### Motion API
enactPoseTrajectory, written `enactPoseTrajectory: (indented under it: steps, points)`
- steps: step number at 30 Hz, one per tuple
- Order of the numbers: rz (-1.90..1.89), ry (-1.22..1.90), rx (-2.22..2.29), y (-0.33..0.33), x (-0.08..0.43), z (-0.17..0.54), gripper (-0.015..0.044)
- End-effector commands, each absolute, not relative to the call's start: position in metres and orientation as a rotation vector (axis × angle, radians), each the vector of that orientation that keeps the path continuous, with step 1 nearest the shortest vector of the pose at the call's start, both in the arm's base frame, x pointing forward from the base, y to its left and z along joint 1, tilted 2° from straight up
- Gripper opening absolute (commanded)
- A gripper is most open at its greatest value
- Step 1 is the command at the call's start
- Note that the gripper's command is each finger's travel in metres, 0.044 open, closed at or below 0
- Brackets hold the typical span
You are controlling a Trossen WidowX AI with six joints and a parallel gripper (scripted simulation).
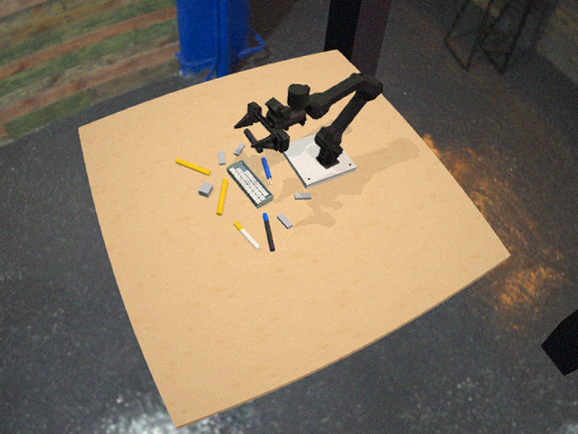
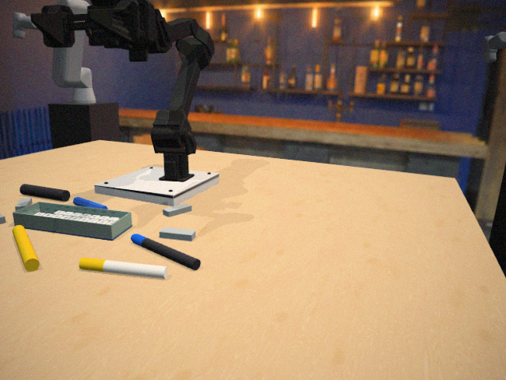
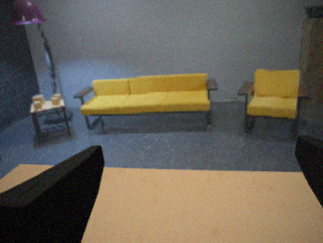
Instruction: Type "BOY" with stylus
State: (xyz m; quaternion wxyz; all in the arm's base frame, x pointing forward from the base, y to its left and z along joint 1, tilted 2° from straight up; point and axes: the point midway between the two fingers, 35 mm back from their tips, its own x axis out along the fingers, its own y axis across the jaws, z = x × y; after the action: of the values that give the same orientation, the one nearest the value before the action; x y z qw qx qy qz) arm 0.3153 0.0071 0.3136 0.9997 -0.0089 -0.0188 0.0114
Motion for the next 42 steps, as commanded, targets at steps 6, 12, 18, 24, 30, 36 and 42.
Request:
enactPoseTrajectory:
  steps: [6,12,18,24,30,36,42]
  points:
    - [0.019,0.316,-0.023,0.007,0.344,0.245,0.0282]
    - [0.015,0.818,-0.035,0.005,0.346,0.152,0.0125]
    - [0.012,1.338,-0.05,0.003,0.311,0.078,0.0]
    - [0.011,1.548,-0.057,0.002,0.291,0.058,0.0]
    - [0.011,1.548,-0.057,0.002,0.291,0.058,0.0]
    - [-0.001,1.548,-0.055,-0.031,0.293,0.059,0.0]
    - [0.007,1.548,-0.062,-0.061,0.293,0.06,0.0]
